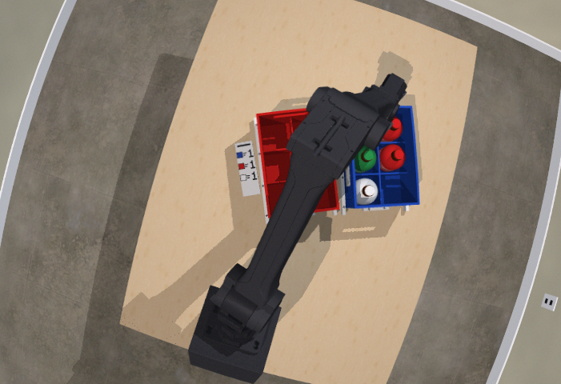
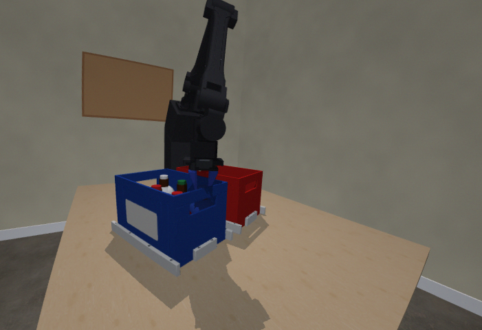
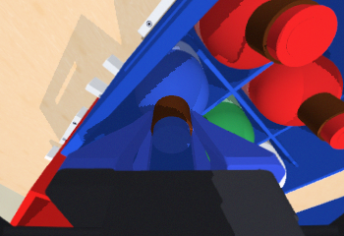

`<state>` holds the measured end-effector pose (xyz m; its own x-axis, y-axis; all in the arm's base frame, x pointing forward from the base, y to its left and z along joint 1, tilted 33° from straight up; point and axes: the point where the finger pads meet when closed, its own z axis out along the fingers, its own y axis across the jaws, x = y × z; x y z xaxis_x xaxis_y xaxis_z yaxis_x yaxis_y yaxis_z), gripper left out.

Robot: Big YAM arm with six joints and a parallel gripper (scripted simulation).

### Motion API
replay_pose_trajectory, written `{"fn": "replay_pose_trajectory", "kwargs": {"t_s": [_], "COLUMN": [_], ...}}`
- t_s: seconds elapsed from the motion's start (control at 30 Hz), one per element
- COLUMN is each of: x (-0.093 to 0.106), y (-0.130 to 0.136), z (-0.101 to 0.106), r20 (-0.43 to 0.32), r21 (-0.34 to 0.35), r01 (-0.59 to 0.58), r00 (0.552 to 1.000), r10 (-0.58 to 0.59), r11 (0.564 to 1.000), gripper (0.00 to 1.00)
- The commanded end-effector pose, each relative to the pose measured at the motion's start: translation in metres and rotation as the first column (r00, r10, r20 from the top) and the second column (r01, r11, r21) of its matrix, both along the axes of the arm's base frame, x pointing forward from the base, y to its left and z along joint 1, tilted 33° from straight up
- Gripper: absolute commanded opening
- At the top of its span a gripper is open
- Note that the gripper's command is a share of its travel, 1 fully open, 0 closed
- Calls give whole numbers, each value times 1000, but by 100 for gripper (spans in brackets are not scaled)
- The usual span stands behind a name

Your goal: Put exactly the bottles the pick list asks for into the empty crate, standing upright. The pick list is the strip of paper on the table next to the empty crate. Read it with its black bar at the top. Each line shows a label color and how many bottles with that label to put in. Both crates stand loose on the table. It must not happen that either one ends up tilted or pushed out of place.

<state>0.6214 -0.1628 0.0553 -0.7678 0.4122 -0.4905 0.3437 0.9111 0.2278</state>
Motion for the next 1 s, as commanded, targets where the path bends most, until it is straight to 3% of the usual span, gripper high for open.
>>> {"fn": "replay_pose_trajectory", "kwargs": {"t_s": [0.0,0.97], "x": [9,7], "y": [-3,0], "z": [30,27], "r20": [50,42], "r21": [-9,-7], "r01": [7,6], "r00": [999,999], "r10": [-6,-6], "r11": [1000,1000], "gripper": [0,0]}}
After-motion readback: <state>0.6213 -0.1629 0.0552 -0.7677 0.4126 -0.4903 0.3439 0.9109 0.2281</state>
